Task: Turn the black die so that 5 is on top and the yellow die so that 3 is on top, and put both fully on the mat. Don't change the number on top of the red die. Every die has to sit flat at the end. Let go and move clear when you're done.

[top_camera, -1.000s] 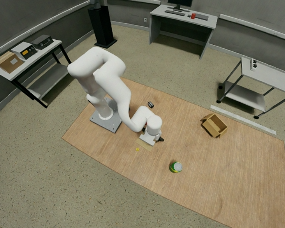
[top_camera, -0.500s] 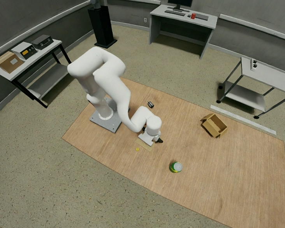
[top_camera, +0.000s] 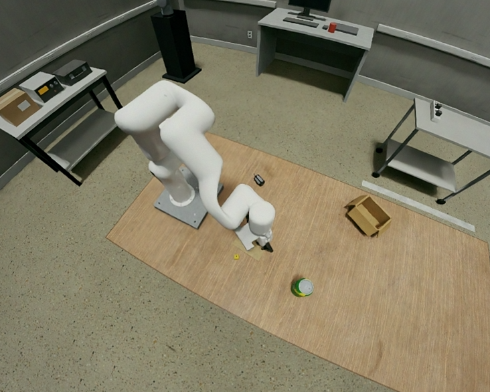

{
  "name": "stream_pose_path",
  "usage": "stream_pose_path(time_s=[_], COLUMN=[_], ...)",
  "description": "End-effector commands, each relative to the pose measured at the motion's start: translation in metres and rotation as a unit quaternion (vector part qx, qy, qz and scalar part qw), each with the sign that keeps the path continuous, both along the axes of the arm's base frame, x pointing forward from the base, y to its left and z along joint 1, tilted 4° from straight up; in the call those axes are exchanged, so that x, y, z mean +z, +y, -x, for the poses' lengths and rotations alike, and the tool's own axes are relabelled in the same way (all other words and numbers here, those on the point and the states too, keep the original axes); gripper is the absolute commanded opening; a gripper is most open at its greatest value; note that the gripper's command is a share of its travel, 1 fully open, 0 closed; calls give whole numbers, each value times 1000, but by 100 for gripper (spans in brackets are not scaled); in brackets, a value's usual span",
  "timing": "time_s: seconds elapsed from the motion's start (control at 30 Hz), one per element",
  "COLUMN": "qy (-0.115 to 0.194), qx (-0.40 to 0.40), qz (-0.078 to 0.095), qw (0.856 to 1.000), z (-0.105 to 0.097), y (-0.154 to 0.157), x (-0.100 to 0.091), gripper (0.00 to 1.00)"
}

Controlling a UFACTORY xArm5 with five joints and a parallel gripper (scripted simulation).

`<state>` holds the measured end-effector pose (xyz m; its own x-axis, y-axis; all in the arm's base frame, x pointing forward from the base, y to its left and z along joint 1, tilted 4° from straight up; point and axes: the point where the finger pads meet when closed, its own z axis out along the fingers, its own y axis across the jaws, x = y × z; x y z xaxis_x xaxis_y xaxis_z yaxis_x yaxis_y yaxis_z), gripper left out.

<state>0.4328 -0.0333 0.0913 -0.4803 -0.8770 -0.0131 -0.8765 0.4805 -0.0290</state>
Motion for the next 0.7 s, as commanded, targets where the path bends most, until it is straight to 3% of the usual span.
stream_pose_path(time_s=[0.0, 0.47, 0.57, 0.6, 0.67], qy=[-3, -4, -4, -4, -4], qx=[-60, -252, -258, -295, -318], qz=[-2, -8, -8, -9, -10], qw=[998, 968, 966, 956, 948], z=[0, 5, 5, 6, 7], y=[-3, -14, -14, -17, -18], x=[1, 0, 0, -1, -1], gripper=[100, 100, 100, 100, 100])
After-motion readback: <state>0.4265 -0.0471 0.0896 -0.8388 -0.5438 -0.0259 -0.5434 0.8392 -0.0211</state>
